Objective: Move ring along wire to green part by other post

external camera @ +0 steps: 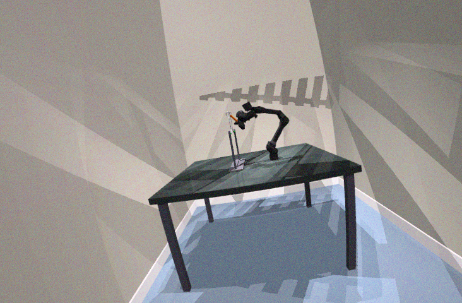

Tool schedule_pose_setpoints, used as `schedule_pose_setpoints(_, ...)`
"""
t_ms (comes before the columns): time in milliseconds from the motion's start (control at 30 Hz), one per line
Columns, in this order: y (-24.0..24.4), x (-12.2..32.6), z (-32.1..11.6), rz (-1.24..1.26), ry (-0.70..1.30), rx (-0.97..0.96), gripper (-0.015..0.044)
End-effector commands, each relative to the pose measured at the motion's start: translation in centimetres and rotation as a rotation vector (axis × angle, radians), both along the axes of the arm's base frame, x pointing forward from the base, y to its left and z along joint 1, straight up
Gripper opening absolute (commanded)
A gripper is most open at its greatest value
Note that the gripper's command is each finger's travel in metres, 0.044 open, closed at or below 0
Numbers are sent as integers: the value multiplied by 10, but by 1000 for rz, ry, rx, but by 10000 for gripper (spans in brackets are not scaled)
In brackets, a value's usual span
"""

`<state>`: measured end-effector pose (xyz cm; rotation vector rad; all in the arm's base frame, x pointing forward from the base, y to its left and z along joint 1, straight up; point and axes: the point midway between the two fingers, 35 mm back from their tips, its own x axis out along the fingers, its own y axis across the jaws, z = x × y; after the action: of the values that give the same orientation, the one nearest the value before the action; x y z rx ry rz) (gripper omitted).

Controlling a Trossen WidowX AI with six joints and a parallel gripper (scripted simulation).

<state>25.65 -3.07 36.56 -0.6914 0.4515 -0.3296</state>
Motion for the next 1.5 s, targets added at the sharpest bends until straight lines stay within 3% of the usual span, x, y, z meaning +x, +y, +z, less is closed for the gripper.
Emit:
schedule_pose_setpoints(0,-1,0,0,-1,5,-61,-150)
schedule_pose_setpoints(1467,-12,-1,19,-16,21,-686,-150)
